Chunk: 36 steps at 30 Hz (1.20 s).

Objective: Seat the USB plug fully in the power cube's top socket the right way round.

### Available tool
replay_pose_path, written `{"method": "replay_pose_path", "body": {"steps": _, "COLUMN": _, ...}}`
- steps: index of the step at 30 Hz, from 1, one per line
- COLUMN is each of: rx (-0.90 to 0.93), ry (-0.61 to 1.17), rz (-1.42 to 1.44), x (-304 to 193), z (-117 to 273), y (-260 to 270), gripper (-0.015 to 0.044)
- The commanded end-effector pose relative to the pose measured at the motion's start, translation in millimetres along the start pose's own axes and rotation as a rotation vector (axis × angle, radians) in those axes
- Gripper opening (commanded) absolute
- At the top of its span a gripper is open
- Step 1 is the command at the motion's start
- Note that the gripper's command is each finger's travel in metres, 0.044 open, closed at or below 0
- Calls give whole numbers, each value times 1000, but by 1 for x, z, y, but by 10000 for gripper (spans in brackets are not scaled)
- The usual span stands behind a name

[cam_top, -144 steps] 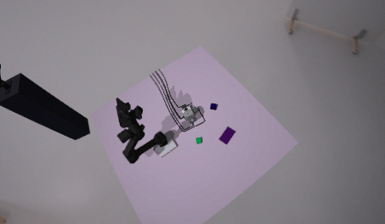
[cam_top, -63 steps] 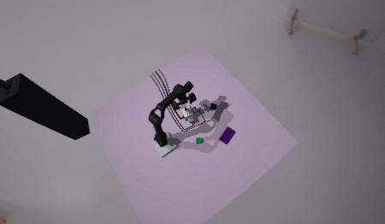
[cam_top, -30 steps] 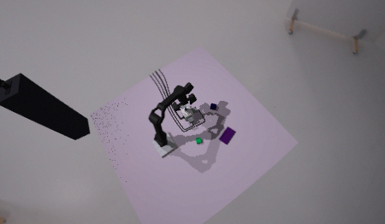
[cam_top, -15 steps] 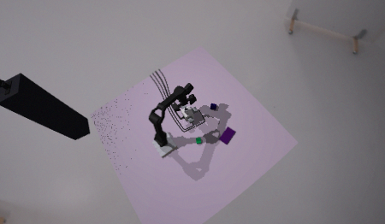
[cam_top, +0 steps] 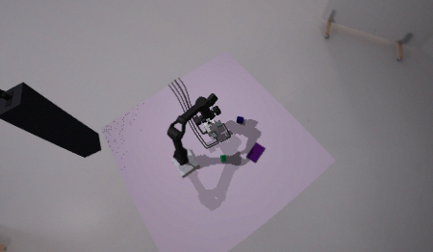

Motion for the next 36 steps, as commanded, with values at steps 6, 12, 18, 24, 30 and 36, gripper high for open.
{"method": "replay_pose_path", "body": {"steps": 6, "rx": 0, "ry": 0, "rz": 0, "x": 0, "z": 0, "y": 0, "gripper": 0}}
{"method": "replay_pose_path", "body": {"steps": 12, "rx": 0, "ry": 0, "rz": 0, "x": 0, "z": 0, "y": 0, "gripper": 0}}
{"method": "replay_pose_path", "body": {"steps": 18, "rx": 0, "ry": 0, "rz": 0, "x": 0, "z": 0, "y": 0, "gripper": 0}}
{"method": "replay_pose_path", "body": {"steps": 24, "rx": 1, "ry": 0, "rz": 0, "x": 0, "z": 2, "y": 0, "gripper": 0}}
{"method": "replay_pose_path", "body": {"steps": 30, "rx": 1, "ry": 0, "rz": 0, "x": 0, "z": 6, "y": 0, "gripper": 0}}
{"method": "replay_pose_path", "body": {"steps": 36, "rx": 1, "ry": 0, "rz": 0, "x": 0, "z": 10, "y": 0, "gripper": 0}}
Point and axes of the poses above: the point midway between the two fingers, 35 mm back from their tips, its own z axis back along the fingers, its own y axis across the jaws, x = y × z, the point moved 9 cm from there along z, back along the fingers, and after that the axes turned 9 degrees about z, right-handed, at the moved point
